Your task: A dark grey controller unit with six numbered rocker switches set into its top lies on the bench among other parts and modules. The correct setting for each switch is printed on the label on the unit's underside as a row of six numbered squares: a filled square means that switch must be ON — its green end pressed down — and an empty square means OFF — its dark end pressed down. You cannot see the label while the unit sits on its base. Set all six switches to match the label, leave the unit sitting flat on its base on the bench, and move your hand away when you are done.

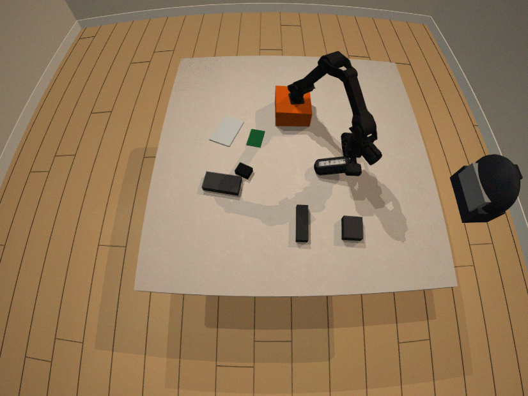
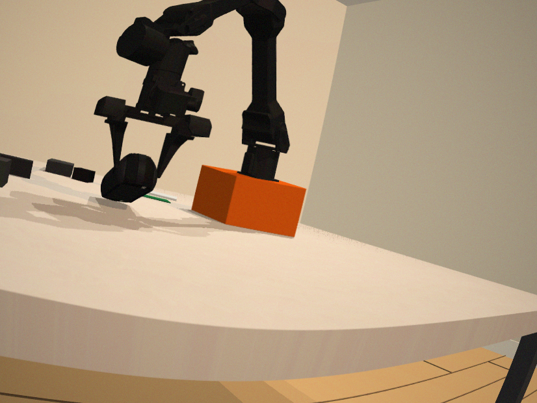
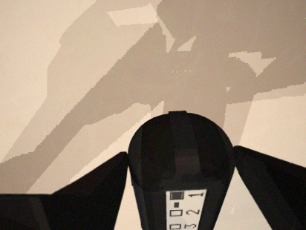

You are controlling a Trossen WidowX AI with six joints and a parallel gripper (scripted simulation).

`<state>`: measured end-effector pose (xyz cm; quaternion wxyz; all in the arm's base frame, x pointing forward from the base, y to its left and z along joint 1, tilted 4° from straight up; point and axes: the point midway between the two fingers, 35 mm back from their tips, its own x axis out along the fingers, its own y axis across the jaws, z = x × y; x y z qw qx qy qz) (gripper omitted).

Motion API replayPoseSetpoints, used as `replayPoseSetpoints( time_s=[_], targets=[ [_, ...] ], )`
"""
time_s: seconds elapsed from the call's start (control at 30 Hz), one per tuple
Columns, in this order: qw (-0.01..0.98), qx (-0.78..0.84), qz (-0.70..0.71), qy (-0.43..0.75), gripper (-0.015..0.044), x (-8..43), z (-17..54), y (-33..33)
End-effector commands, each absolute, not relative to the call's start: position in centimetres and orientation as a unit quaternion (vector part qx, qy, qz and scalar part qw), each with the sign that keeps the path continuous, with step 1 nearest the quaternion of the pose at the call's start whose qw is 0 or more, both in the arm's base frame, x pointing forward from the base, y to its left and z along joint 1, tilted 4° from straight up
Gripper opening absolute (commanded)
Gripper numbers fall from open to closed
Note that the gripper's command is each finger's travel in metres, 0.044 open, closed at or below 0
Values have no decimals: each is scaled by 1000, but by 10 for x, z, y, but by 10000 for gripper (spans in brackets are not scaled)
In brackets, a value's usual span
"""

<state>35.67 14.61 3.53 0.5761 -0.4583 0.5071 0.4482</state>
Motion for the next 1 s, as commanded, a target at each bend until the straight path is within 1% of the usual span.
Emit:
replayPoseSetpoints(
  time_s=[0.0, 0.97],
  targets=[
    [580, -461, 447, 502, 336, 358, 44, 143],
    [579, -461, 446, 503, 336, 354, 59, 129]
  ],
)
